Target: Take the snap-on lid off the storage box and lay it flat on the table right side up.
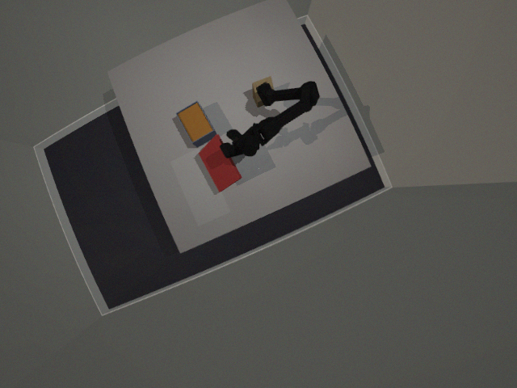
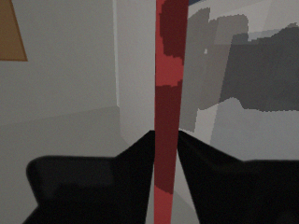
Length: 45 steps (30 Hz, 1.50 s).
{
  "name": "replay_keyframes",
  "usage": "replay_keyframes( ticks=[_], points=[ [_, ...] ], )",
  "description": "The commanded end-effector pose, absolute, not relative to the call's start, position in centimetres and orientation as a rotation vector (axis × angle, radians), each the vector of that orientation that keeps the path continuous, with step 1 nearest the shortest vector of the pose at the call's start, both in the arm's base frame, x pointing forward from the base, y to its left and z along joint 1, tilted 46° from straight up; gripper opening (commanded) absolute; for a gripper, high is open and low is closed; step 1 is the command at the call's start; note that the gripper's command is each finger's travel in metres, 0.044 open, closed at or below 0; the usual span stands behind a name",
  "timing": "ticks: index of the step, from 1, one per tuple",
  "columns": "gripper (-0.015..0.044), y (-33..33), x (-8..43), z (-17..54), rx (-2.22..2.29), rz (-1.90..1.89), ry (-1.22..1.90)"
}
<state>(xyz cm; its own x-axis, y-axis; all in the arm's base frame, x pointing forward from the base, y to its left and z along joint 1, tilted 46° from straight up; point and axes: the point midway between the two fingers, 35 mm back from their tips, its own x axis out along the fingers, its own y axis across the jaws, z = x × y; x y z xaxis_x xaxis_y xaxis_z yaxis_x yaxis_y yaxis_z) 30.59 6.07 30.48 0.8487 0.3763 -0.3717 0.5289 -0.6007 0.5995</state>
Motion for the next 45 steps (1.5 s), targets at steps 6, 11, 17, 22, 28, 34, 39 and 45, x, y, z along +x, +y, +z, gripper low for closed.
replay_keyframes(
  ticks=[6,11,17,22,28,34,39,45],
  points=[
    [0.0,6.4,30.8,30.1,2.288,-0.266,0.637],
    [0.0,6.7,30.8,29.8,2.288,-0.265,0.637],
    [0.0,7.0,30.9,29.5,2.289,-0.265,0.637],
    [0.0,7.3,31.0,29.2,2.289,-0.265,0.637],
    [0.0,7.7,31.0,28.9,2.289,-0.264,0.637],
    [0.0,8.0,31.1,28.6,2.29,-0.264,0.637],
    [0.0,8.3,31.2,28.3,2.29,-0.264,0.637],
    [0.0,8.6,31.2,28.0,2.29,-0.263,0.637]
  ],
)
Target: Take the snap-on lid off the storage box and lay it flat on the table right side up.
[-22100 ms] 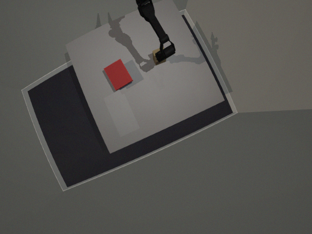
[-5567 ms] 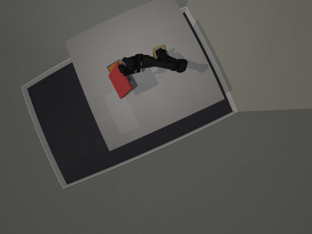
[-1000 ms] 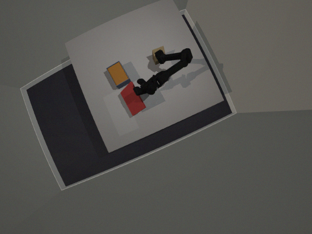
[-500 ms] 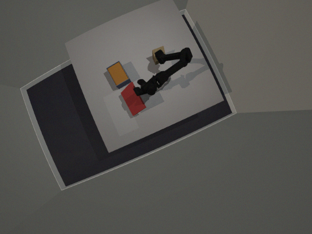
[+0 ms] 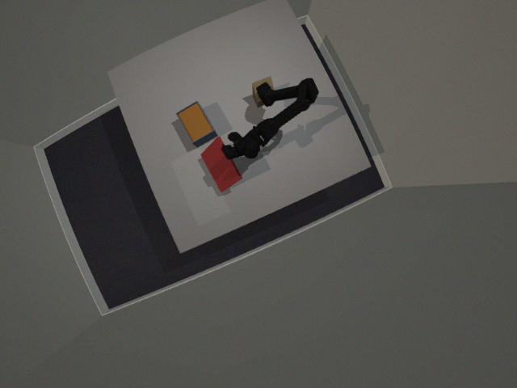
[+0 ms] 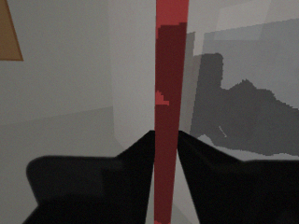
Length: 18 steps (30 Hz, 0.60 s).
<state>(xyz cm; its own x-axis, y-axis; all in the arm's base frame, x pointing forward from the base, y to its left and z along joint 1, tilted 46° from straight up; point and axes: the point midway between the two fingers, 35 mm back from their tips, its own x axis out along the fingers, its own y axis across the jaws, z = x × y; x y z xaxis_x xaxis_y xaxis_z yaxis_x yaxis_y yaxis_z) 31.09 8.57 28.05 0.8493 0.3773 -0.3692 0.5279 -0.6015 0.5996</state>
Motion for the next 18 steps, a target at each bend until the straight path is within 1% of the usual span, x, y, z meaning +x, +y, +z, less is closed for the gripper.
replay_keyframes(
  ticks=[1,18],
  points=[
    [0.0,8.66,31.25,27.93,2.29,-0.263,0.637],
    [0.0,9.61,31.45,27.0,2.291,-0.262,0.637]
  ],
)
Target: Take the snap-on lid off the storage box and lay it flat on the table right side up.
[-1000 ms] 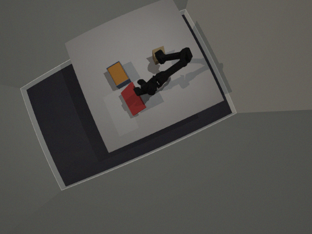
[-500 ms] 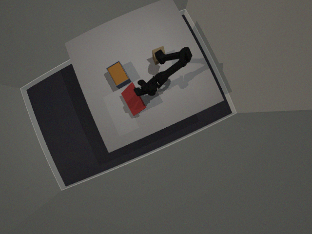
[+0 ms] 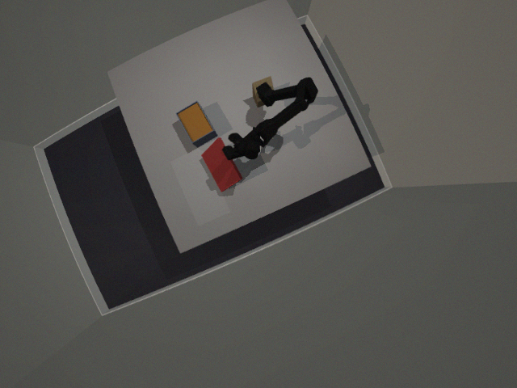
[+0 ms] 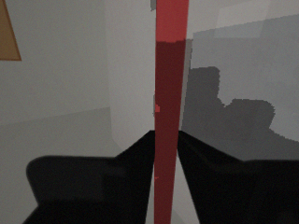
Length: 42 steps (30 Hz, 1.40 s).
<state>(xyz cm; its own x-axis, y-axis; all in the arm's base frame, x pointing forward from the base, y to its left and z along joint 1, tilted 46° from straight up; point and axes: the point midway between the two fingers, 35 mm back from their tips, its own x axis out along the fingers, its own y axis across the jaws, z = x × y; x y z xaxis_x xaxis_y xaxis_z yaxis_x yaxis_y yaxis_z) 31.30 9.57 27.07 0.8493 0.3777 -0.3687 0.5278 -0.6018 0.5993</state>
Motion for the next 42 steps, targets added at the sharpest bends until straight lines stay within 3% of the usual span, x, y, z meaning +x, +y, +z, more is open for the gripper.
replay_keyframes(
  ticks=[1,42],
  points=[
    [0.0,9.7,31.5,26.9,2.291,-0.262,0.637],
    [0.0,12.0,32.0,24.7,2.294,-0.261,0.637]
  ],
)
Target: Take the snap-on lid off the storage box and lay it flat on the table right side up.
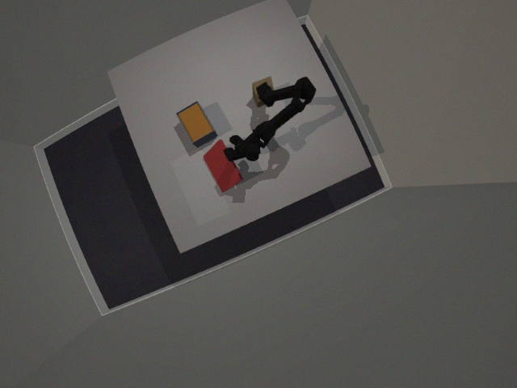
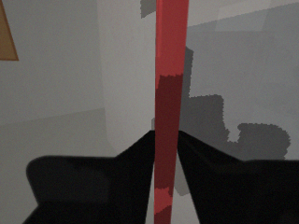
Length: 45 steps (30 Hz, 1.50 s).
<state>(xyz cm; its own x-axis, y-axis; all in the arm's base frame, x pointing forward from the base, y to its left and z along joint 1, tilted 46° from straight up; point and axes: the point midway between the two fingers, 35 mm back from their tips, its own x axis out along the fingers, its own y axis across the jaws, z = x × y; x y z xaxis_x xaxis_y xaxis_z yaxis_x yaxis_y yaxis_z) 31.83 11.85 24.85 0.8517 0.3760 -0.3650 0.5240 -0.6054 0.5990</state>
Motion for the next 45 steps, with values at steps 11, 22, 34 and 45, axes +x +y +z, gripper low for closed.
replay_keyframes(
  ticks=[11,22,34,45],
  points=[
    [0.0,12.6,32.1,24.1,2.294,-0.261,0.638],
    [0.0,13.2,32.2,23.5,2.295,-0.261,0.638],
    [0.0,13.9,32.4,22.8,2.295,-0.261,0.638],
    [0.0,14.5,32.5,22.2,2.296,-0.261,0.638]
  ],
)
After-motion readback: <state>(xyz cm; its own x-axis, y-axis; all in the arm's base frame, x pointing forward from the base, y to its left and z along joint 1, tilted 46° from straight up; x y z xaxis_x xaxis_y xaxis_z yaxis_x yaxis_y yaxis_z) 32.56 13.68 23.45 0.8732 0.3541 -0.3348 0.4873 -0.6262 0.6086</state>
